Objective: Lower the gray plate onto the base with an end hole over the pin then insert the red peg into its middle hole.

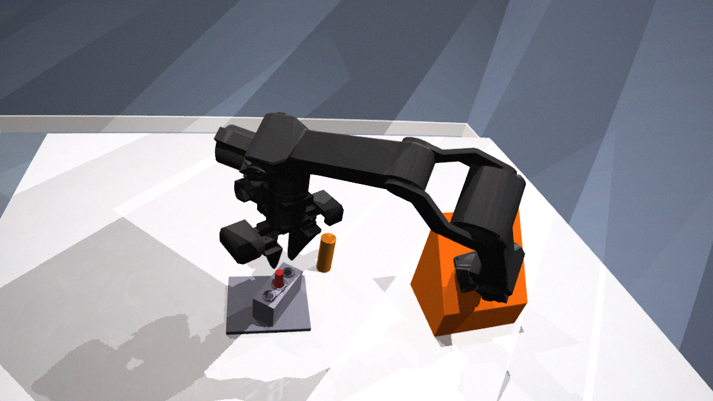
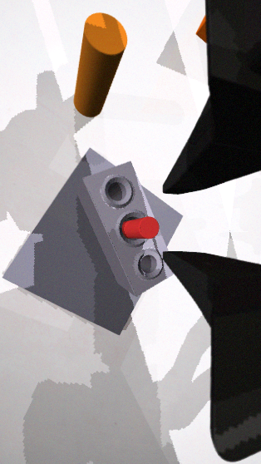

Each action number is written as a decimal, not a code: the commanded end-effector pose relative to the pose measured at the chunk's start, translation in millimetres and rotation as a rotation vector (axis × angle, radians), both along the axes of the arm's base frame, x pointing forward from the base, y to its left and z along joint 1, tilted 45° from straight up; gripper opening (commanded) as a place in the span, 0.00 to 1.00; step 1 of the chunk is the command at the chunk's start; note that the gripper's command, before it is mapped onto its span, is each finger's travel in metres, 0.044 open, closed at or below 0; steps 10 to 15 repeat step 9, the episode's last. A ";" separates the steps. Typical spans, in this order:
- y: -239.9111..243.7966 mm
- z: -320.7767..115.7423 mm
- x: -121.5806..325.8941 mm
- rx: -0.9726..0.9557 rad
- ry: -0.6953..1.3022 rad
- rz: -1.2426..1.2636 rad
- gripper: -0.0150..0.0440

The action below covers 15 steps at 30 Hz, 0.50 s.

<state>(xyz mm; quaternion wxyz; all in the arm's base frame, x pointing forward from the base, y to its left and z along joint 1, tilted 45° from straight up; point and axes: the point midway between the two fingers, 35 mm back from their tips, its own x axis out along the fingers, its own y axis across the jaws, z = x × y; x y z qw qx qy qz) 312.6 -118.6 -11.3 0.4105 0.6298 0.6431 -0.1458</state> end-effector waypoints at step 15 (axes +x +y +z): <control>-4.7 6.4 -1.2 -0.007 -0.002 0.005 0.51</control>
